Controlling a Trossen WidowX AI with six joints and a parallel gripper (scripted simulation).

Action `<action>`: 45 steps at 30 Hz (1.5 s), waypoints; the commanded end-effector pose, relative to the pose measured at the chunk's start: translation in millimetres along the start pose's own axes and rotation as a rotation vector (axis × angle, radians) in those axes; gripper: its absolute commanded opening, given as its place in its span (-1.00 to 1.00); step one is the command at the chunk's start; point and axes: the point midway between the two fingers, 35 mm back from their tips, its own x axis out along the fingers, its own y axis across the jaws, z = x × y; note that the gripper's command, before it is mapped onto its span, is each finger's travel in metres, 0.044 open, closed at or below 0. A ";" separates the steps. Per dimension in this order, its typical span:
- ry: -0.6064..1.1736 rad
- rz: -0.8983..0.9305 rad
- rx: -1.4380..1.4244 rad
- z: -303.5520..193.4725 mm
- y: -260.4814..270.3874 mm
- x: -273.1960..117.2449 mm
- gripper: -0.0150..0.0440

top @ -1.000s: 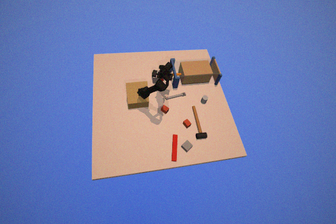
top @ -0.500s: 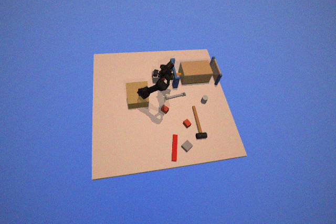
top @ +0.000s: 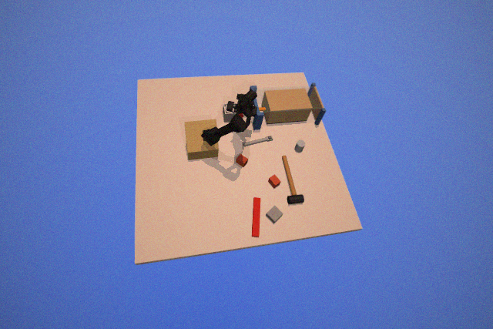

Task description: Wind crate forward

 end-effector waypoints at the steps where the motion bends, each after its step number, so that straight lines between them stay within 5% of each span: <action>1: -0.010 -0.020 0.009 10.0 -9.8 6.6 -0.49; 45: -0.012 -0.021 0.010 48.7 -22.9 23.2 -0.49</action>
